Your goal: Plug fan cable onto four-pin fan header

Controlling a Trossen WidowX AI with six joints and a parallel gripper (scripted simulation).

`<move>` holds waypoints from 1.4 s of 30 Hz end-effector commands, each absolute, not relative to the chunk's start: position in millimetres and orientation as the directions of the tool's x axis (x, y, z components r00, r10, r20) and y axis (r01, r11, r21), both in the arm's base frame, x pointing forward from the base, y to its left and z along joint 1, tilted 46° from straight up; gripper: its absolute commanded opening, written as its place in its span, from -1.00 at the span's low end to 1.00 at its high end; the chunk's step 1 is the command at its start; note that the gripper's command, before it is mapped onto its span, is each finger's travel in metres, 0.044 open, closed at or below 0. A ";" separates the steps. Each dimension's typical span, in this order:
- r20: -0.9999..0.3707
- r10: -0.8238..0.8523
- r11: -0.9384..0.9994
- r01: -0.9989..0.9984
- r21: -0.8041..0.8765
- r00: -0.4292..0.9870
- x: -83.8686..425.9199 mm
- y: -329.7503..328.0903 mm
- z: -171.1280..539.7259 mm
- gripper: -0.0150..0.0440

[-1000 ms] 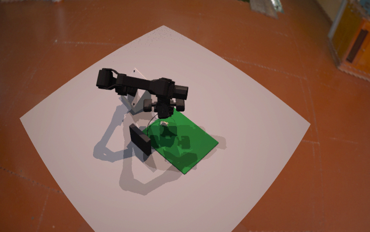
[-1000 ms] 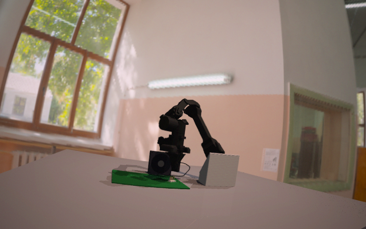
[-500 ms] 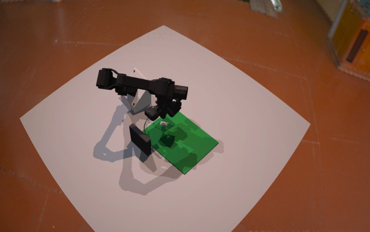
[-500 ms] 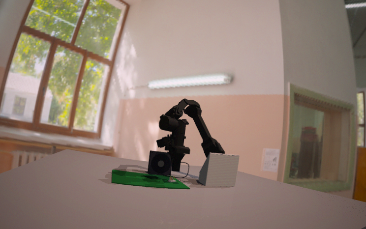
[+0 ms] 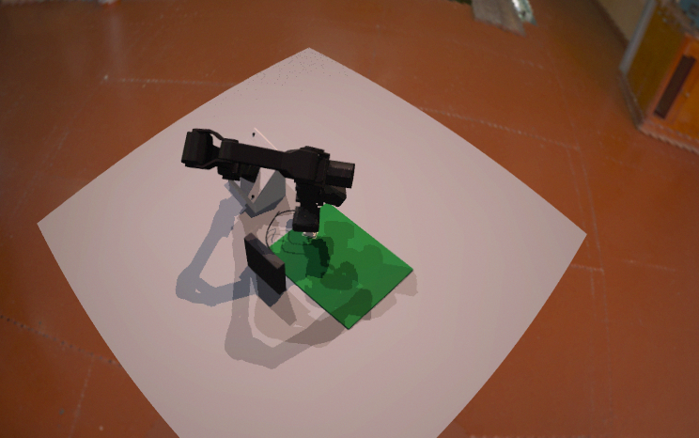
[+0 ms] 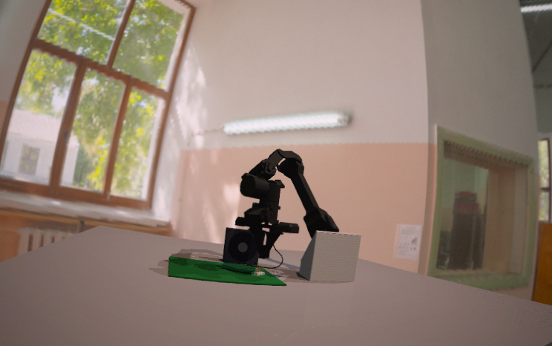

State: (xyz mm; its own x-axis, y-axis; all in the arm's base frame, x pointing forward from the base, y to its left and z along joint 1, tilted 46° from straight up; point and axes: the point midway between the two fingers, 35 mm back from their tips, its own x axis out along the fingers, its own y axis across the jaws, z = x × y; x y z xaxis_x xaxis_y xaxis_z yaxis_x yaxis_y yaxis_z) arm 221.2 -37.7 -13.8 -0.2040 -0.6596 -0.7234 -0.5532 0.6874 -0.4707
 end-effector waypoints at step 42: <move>-0.704 -0.678 -0.724 0.029 0.689 -0.210 217.4 -40.0 -9.5 -0.49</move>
State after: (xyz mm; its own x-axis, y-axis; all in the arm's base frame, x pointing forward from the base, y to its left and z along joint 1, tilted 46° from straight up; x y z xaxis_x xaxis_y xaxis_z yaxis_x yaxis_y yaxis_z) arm 219.0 -38.0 -11.7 -0.2106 -0.6638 -0.7176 -0.4260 -0.5984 0.6786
